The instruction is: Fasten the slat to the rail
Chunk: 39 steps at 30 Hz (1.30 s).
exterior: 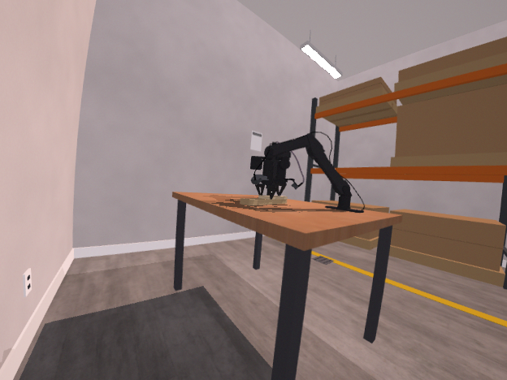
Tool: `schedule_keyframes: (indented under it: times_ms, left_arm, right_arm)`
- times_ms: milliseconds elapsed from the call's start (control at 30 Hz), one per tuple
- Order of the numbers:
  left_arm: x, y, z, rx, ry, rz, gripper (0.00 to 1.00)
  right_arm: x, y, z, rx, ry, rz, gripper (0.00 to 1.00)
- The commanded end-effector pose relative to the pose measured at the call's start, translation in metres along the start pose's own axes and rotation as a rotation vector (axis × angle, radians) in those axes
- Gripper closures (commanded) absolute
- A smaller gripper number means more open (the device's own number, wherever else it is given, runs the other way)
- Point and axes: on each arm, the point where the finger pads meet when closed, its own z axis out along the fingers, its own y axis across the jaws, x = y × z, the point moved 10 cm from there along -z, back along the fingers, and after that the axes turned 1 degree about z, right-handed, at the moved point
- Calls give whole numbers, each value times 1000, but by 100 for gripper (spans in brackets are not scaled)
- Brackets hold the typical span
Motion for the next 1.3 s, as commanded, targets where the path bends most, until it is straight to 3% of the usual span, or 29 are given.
schedule_keyframes:
  times_ms: [0,1267]
  left_arm:
    - [0,0,-5,8,-10,-3,28]
    - [0,0,-5,8,-10,-3,28]
  right_arm:
    - [0,0,-4,8,-10,188,89]
    - [1,0,-4,-5,-17,1545,89]
